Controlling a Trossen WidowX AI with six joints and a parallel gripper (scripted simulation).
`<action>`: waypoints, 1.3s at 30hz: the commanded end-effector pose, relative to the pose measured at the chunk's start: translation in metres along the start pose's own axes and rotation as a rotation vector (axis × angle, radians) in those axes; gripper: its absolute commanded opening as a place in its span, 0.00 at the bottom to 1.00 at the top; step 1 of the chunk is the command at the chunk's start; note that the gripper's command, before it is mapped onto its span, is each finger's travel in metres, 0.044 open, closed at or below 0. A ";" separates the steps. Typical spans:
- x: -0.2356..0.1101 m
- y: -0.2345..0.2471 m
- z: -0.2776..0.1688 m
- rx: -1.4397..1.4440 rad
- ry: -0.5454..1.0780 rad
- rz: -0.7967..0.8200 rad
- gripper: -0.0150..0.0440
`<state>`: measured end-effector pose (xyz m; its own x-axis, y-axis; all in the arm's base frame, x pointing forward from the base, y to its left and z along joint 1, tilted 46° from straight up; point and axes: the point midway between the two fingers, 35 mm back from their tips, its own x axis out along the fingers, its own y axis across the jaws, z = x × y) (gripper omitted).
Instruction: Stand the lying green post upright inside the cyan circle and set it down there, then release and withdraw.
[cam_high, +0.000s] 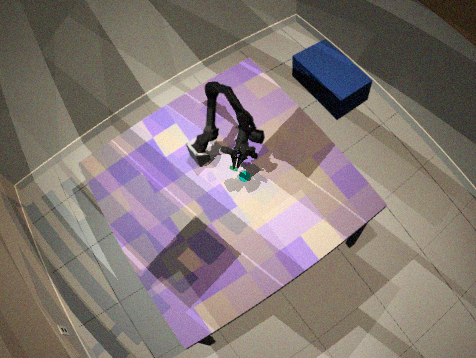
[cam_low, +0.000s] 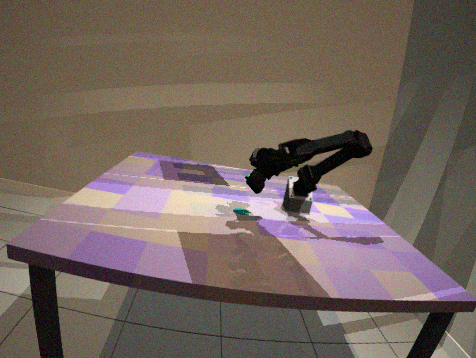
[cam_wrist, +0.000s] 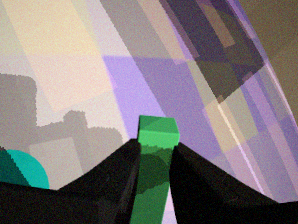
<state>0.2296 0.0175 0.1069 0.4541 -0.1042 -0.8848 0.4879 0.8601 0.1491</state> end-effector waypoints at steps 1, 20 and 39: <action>-0.001 0.000 0.001 0.017 -0.037 0.001 0.29; -0.005 0.002 0.004 0.067 -0.158 0.021 0.29; -0.010 0.004 0.007 0.131 -0.275 0.057 0.29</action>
<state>0.2322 0.0193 0.1181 0.6398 -0.1944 -0.7435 0.5334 0.8088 0.2476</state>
